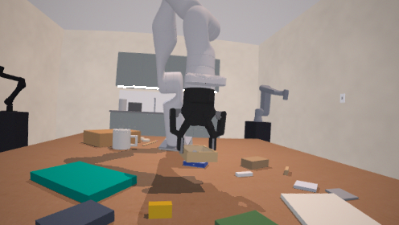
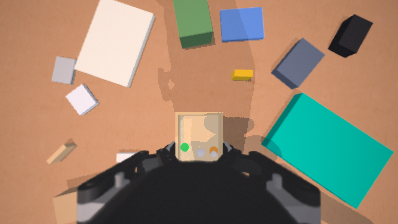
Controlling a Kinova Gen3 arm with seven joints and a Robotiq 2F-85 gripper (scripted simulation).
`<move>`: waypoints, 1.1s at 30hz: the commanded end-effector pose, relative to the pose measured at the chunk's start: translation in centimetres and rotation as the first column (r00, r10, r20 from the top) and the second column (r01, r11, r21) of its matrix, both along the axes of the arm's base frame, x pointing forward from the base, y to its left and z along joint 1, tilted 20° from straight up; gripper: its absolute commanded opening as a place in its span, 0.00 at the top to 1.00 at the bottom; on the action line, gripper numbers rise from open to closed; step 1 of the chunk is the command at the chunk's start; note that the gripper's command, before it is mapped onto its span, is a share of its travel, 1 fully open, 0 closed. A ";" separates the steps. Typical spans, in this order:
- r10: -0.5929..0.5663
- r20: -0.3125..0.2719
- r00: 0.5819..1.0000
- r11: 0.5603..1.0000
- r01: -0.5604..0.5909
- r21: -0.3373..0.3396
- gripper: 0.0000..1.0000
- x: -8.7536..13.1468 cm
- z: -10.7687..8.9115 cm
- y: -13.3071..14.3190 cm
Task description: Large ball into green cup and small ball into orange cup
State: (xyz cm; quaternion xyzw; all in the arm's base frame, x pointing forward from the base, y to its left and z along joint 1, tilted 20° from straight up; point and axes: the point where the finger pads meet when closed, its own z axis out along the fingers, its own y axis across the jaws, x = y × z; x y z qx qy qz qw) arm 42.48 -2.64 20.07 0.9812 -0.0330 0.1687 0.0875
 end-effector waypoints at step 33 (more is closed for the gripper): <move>-0.005 -0.025 1.000 1.000 0.005 -0.010 0.28 0.2 0.1 0.2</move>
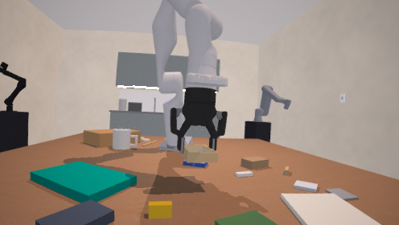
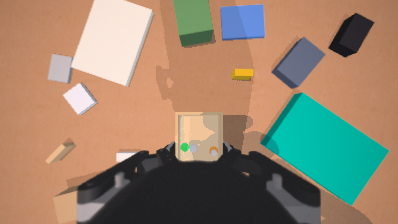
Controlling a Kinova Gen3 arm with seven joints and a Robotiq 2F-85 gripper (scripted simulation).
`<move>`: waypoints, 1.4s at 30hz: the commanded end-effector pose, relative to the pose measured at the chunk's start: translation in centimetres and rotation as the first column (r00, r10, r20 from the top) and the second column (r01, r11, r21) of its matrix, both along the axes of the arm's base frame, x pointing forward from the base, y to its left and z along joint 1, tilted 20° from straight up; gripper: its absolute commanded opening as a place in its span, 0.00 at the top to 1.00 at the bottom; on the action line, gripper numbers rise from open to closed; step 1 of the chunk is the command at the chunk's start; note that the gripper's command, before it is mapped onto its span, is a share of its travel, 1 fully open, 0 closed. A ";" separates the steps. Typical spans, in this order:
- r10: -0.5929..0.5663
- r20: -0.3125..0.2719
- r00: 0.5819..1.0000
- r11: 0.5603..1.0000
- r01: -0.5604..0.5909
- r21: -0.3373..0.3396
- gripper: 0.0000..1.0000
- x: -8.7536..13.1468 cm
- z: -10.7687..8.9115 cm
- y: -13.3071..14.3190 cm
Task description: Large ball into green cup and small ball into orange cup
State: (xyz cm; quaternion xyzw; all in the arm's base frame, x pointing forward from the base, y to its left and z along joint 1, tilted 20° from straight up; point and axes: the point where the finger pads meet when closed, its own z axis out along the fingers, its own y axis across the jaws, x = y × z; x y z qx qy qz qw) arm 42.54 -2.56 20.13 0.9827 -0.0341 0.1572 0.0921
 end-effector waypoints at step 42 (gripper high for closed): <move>0.006 -0.004 1.000 1.000 -0.006 0.016 0.28 0.1 0.0 0.1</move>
